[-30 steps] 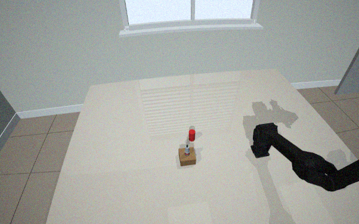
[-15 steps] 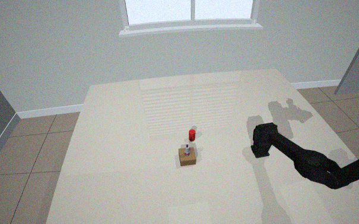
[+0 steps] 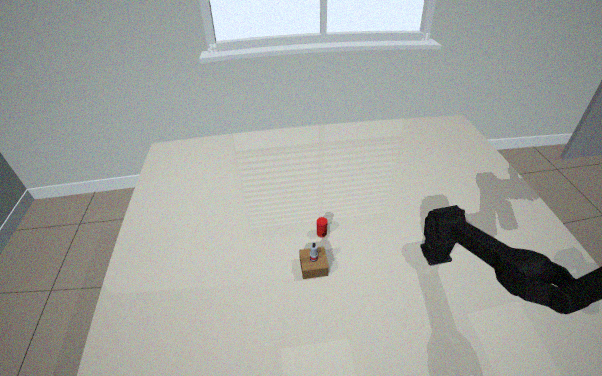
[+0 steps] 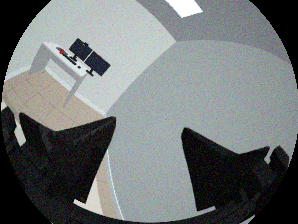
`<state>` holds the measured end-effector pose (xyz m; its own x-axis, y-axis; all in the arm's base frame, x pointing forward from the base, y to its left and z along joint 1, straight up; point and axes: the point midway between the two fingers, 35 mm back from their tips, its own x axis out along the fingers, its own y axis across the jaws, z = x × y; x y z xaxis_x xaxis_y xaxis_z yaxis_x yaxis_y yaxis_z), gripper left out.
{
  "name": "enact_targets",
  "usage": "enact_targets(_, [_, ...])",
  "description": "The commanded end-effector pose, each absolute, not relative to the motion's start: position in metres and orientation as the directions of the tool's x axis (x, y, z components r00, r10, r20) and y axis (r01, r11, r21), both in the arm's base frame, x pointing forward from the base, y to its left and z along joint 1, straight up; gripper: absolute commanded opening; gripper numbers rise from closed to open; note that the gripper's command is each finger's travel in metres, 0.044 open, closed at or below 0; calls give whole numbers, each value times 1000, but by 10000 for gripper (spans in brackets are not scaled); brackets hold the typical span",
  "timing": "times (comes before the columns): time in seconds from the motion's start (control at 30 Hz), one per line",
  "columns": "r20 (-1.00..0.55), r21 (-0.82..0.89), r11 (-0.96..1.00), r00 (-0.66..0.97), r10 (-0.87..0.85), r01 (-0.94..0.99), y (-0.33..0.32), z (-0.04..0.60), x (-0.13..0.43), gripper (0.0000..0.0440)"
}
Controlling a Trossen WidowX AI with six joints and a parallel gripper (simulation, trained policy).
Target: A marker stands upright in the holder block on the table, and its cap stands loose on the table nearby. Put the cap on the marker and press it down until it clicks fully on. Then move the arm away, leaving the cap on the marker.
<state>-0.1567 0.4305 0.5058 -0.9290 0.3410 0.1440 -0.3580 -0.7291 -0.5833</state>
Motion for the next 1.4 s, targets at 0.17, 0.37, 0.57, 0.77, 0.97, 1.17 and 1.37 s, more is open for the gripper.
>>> enact_targets(0.17, [214, -610, -665, -898, 385, -431, 431, 527, -156, 321])
enact_targets(0.37, [264, -619, -623, -874, 409, -478, 432, 540, -155, 327])
enact_targets(0.57, [317, -622, -581, -847, 426, -525, 432, 553, -153, 326])
enact_targets(0.77, [371, -620, -540, -819, 437, -569, 430, 567, -151, 323])
enact_targets(0.97, [427, -614, -499, -789, 442, -611, 427, 580, -149, 324])
enact_targets(1.17, [482, -605, -459, -758, 440, -651, 423, 593, -147, 326])
enact_targets(1.37, [536, -592, -421, -725, 431, -688, 418, 605, -146, 326])
